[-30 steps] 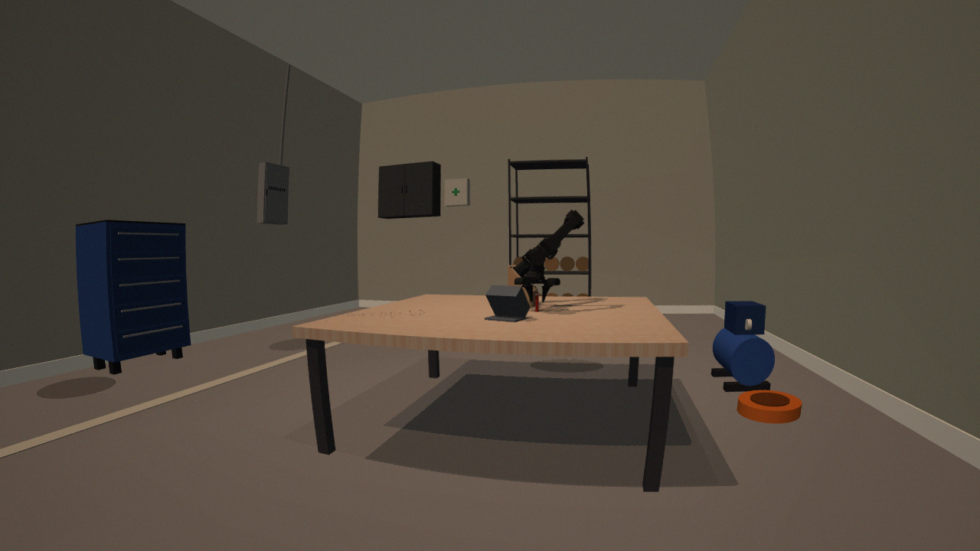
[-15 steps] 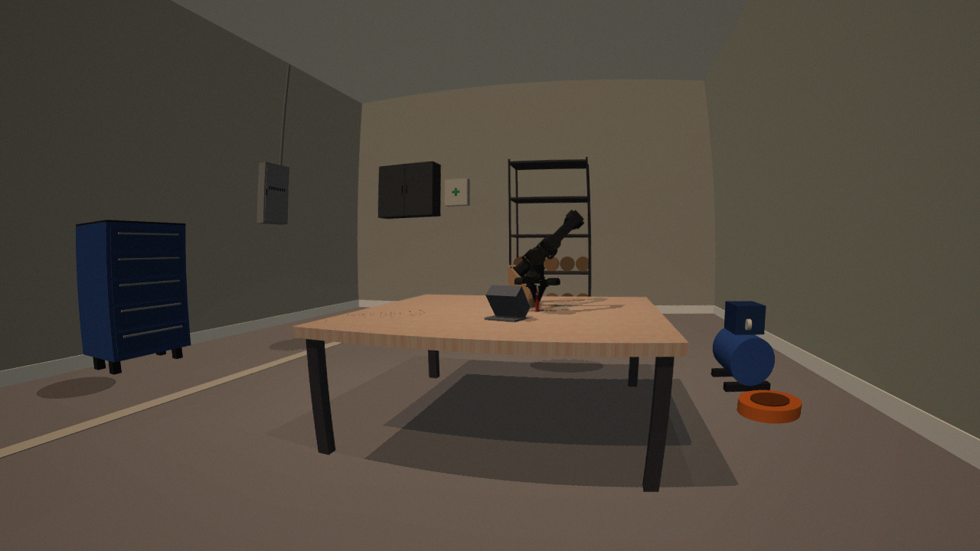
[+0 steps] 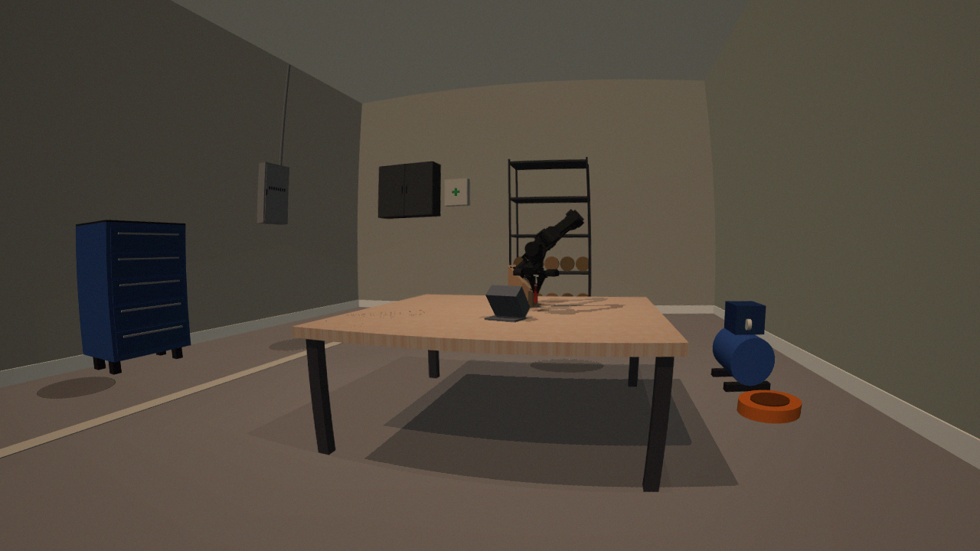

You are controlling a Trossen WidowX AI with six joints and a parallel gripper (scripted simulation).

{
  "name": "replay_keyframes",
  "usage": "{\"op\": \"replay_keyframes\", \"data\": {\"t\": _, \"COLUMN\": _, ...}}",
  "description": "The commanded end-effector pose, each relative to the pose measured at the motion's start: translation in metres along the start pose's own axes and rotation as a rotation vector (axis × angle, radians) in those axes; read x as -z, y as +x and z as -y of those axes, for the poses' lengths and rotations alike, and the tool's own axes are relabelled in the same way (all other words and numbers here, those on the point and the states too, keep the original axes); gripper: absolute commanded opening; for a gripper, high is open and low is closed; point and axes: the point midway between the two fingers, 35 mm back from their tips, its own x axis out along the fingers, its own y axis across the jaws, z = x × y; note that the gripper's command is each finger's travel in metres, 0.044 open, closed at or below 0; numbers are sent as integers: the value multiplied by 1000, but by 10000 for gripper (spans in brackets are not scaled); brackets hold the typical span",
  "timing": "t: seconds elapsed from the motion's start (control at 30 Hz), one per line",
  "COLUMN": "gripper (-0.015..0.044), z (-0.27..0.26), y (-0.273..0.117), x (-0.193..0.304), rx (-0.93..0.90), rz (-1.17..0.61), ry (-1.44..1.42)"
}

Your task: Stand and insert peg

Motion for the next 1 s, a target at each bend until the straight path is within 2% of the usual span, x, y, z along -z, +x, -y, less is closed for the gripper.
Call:
{"op": "replay_keyframes", "data": {"t": 0.0, "gripper": 0, "z": 0, "y": -16, "x": -1, "rx": 0, "rz": 7, "ry": -7}}
{"op": "replay_keyframes", "data": {"t": 0.3, "gripper": 0, "z": 2, "y": -42, "x": -1, "rx": -7, "rz": 5, "ry": -4}}
{"op": "replay_keyframes", "data": {"t": 0.97, "gripper": 0, "z": 12, "y": -37, "x": -11, "rx": 70, "rz": 104, "ry": -163}}
